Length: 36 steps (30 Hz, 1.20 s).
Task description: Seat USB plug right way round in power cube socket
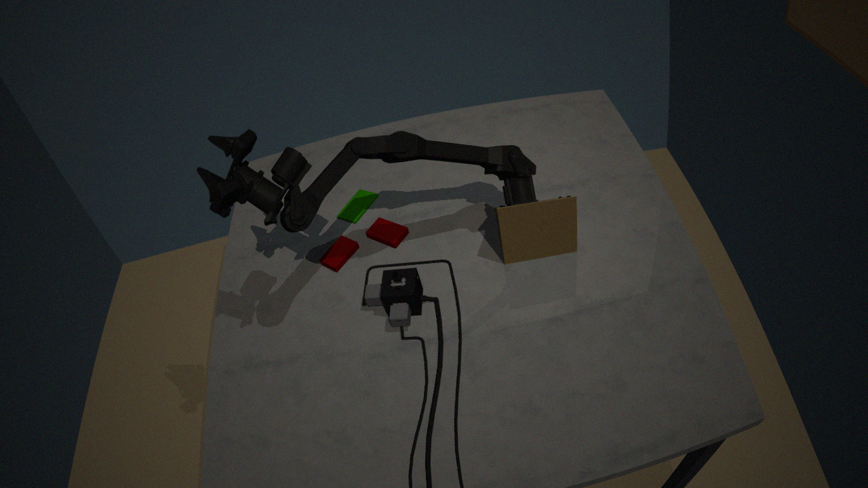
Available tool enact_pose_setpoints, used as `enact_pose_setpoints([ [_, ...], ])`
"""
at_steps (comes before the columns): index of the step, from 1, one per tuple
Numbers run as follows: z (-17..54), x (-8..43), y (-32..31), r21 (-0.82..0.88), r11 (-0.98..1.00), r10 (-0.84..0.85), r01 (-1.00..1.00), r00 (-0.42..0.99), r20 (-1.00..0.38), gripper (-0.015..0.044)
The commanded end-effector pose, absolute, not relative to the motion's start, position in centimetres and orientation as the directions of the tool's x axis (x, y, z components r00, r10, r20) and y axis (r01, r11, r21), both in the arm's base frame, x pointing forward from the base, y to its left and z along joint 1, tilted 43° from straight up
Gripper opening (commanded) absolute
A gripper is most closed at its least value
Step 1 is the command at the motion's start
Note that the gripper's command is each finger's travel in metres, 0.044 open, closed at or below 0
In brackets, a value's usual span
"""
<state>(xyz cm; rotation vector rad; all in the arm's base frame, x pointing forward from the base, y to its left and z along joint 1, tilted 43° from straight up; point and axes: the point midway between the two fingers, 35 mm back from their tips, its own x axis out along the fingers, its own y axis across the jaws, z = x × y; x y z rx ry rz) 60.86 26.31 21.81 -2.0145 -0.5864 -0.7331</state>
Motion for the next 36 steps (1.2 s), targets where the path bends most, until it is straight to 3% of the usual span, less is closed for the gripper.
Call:
enact_pose_setpoints([
  [1,21.7,61.0,26.4,-0.592,-0.483,0.124,0.645,0.72,0.683,0.0426],
  [8,16.0,63.9,27.8,-0.919,-0.022,0.171,0.393,0.907,0.384,0.044],
  [13,10.8,64.5,28.1,-0.942,0.332,0.173,0.052,0.978,0.115,0.044],
  [18,5.4,63.4,27.4,-0.735,0.646,0.137,-0.207,0.978,-0.155,0.044],
  [22,2.3,62.0,26.6,-0.536,0.803,0.097,-0.261,0.944,-0.315,0.044],
  [29,-1.5,59.2,25.1,-0.263,0.948,0.024,-0.181,0.863,-0.505,0.044],
  [36,-4.8,55.4,22.9,-0.044,0.997,-0.073,0.059,0.741,-0.668,0.044],
])
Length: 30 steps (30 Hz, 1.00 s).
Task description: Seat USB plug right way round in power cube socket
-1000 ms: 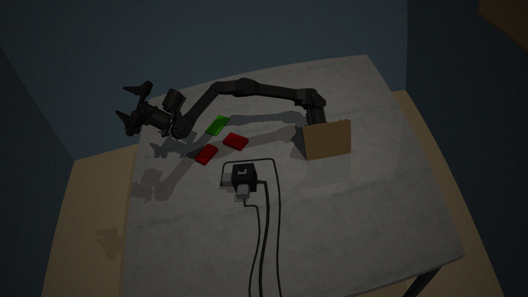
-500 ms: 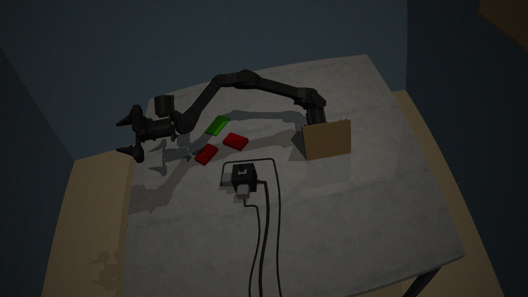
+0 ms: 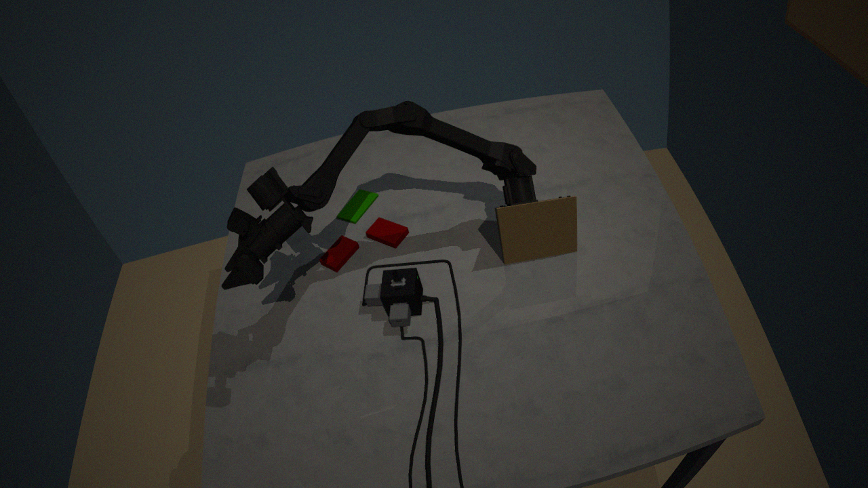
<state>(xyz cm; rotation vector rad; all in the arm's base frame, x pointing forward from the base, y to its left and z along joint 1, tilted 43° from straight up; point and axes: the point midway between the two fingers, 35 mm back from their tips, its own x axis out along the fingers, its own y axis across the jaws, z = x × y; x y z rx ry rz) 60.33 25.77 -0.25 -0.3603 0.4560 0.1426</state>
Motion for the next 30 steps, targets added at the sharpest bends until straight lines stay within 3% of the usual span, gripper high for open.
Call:
enact_pose_setpoints([
  [1,-5.2,54.8,22.5,-0.021,0.994,-0.089,0.103,0.72,-0.688,0.044],
  [9,-7.6,49.2,19.3,0.077,0.869,-0.229,0.488,0.536,-0.813,0.044],
  [18,-8.1,42.3,14.8,0.054,0.526,-0.405,0.848,0.306,-0.862,0.044],
  [30,-5.3,32.8,8.7,0.075,-0.074,-0.635,0.994,0.011,-0.772,0.044],
])
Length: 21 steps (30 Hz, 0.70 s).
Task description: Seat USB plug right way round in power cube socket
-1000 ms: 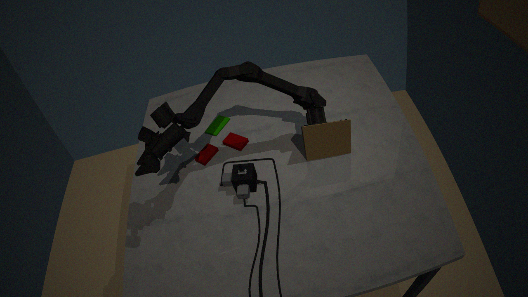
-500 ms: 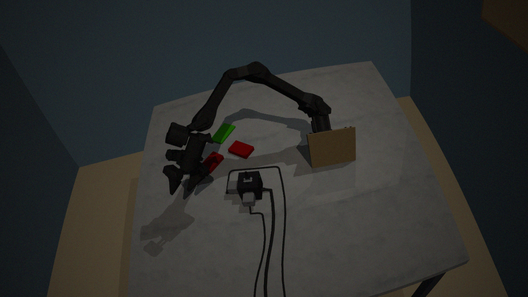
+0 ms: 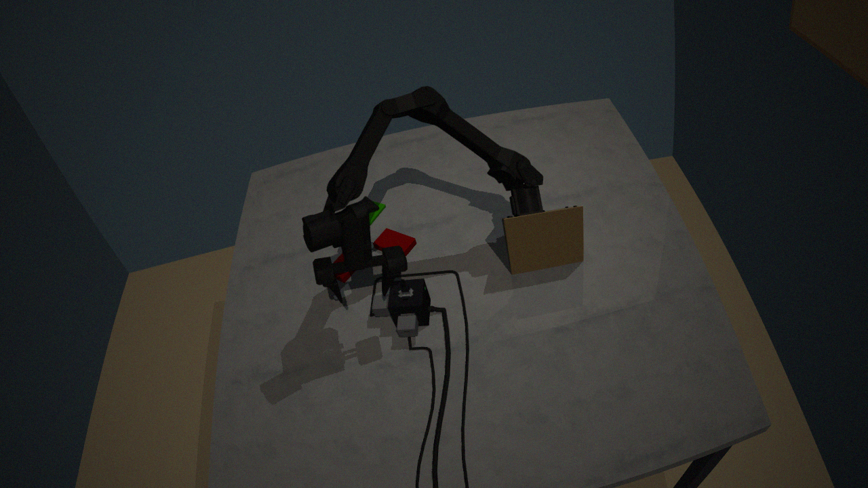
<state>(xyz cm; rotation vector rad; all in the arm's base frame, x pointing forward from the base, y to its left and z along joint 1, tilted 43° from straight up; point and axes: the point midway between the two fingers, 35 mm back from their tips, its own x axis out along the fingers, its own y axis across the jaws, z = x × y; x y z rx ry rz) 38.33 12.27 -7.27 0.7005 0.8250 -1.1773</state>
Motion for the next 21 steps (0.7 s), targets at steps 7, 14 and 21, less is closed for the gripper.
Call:
enact_pose_setpoints([
  [7,-4.4,30.8,7.6,0.109,-0.172,-0.674,0.979,-0.037,-0.738,0.044],
  [14,-4.4,30.7,7.7,0.109,-0.172,-0.674,0.979,-0.037,-0.738,0.044],
  [21,-4.7,30.7,7.4,0.109,-0.172,-0.674,0.979,-0.037,-0.738,0.044],
])
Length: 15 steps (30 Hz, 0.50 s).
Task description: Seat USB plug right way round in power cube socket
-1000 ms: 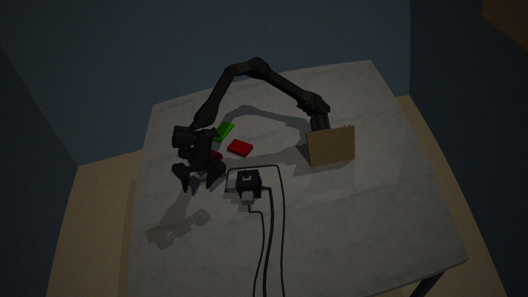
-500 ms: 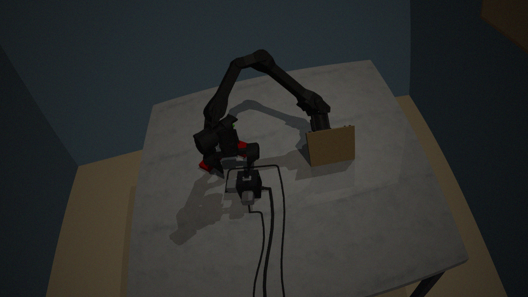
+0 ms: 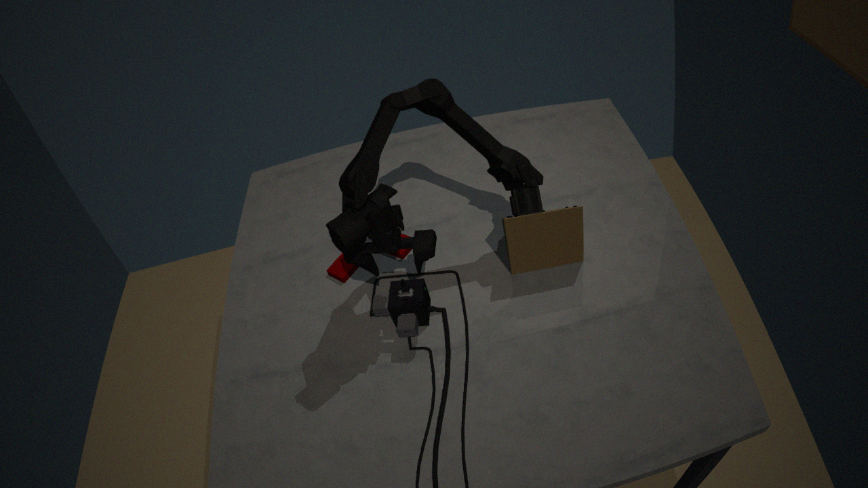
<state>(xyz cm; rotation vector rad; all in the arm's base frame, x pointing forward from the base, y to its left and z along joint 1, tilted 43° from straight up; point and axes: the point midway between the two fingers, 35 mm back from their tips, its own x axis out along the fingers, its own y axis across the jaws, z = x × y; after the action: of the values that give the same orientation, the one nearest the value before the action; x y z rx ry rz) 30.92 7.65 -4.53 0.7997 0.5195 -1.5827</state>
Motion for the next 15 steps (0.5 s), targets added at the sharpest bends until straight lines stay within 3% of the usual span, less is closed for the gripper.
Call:
enact_pose_setpoints([
  [1,-4.8,30.7,7.3,0.109,-0.172,-0.674,0.979,-0.037,-0.738,0.044],
  [15,-5.8,30.6,6.4,0.109,-0.172,-0.674,0.979,-0.036,-0.738,0.044],
])
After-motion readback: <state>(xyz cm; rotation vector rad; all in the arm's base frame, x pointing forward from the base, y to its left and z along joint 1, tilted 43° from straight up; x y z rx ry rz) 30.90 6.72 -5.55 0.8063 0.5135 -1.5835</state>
